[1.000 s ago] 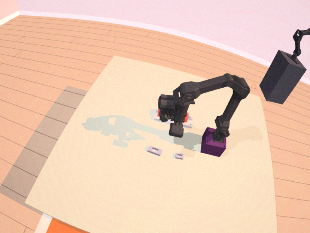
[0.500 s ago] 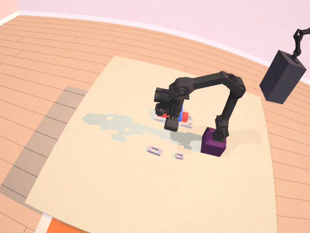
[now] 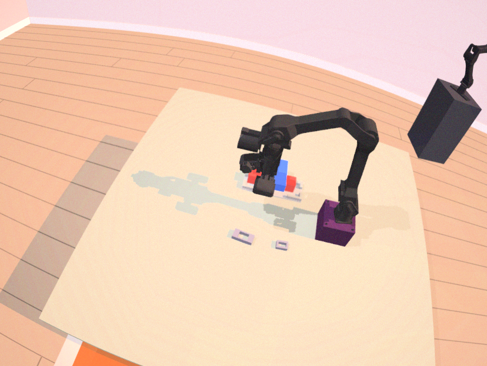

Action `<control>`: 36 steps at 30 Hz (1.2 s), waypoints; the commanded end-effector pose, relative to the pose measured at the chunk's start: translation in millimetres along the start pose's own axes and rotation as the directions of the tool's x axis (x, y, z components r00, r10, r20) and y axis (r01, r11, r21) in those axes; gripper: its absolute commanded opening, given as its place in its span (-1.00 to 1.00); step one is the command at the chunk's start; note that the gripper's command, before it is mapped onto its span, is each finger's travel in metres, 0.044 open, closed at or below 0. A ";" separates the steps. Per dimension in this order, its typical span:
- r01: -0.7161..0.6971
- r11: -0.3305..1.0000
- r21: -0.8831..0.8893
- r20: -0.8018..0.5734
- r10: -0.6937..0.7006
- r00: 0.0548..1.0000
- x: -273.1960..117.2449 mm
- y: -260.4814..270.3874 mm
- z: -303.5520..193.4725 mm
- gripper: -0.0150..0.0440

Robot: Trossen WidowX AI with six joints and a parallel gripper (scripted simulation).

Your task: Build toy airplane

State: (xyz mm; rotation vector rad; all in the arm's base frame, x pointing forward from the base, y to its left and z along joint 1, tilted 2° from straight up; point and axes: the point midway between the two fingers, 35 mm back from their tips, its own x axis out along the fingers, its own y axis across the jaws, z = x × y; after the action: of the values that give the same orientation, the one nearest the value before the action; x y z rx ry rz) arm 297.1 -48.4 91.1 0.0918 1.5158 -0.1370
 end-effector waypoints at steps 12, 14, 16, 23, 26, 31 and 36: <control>-0.005 1.000 -0.015 0.008 0.006 1.000 7.6 -40.6 17.2 -0.49; -0.006 1.000 -0.016 0.009 0.006 1.000 8.7 -46.3 18.9 -0.49; -0.006 1.000 -0.018 0.009 0.006 1.000 9.9 -52.1 20.4 -0.49; -0.006 1.000 -0.021 0.011 0.006 1.000 14.2 -72.6 24.8 -0.49; -0.005 1.000 -0.023 0.012 0.006 1.000 16.1 -81.5 26.3 -0.49; -0.005 1.000 -0.027 0.013 0.006 1.000 19.2 -96.3 28.1 -0.49; -0.005 0.999 -0.032 0.014 0.005 1.000 22.4 -111.4 29.2 -0.49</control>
State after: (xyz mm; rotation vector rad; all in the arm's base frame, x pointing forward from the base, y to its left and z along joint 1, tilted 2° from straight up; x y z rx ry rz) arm 310.0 -153.2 74.2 0.0746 1.5092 -0.1172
